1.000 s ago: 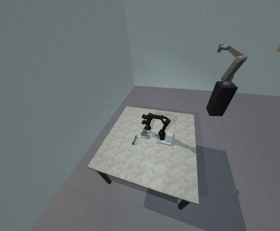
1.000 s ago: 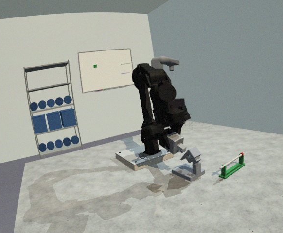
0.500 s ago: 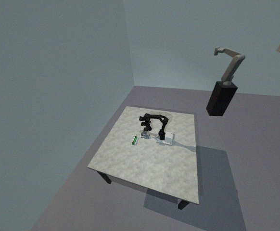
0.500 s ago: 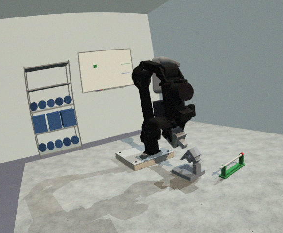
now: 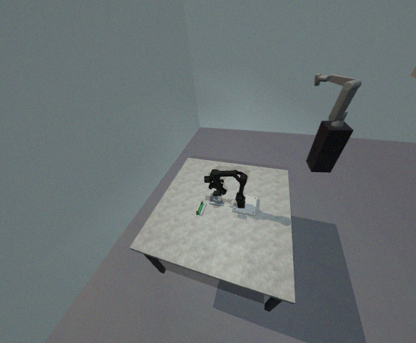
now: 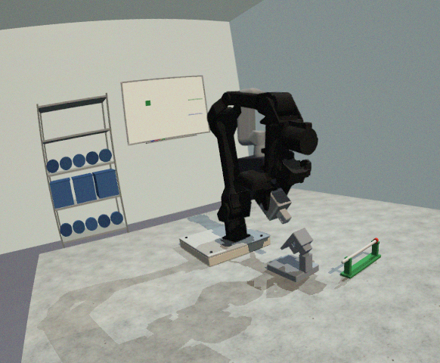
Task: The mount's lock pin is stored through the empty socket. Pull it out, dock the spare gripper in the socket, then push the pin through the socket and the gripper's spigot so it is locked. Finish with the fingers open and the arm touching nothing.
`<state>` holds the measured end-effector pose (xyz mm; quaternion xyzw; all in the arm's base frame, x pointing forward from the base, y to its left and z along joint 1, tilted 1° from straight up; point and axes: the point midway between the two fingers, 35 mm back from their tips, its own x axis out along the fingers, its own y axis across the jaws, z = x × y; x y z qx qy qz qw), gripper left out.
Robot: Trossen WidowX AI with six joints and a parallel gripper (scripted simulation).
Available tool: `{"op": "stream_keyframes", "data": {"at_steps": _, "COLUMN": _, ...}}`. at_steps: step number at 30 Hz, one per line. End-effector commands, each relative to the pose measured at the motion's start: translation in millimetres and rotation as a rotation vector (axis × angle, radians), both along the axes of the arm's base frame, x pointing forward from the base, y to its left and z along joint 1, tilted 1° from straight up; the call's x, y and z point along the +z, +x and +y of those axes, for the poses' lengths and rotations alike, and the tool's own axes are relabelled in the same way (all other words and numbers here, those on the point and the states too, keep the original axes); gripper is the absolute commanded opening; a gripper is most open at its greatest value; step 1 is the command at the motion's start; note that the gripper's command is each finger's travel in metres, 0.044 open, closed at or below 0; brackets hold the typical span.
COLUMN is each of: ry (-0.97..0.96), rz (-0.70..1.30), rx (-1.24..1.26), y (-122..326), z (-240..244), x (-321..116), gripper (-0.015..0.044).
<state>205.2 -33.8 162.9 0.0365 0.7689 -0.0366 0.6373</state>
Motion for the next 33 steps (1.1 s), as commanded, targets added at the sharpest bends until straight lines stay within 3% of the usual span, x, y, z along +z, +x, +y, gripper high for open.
{"op": "stream_keyframes", "data": {"at_steps": 1, "ry": 0.0, "rz": 0.007, "rx": -0.01, "y": 3, "z": -1, "x": -1, "gripper": 0.0}}
{"op": "stream_keyframes", "data": {"at_steps": 33, "ry": 0.025, "rz": 0.016, "rx": -0.032, "y": 36, "z": -5, "x": -32, "gripper": 0.0}}
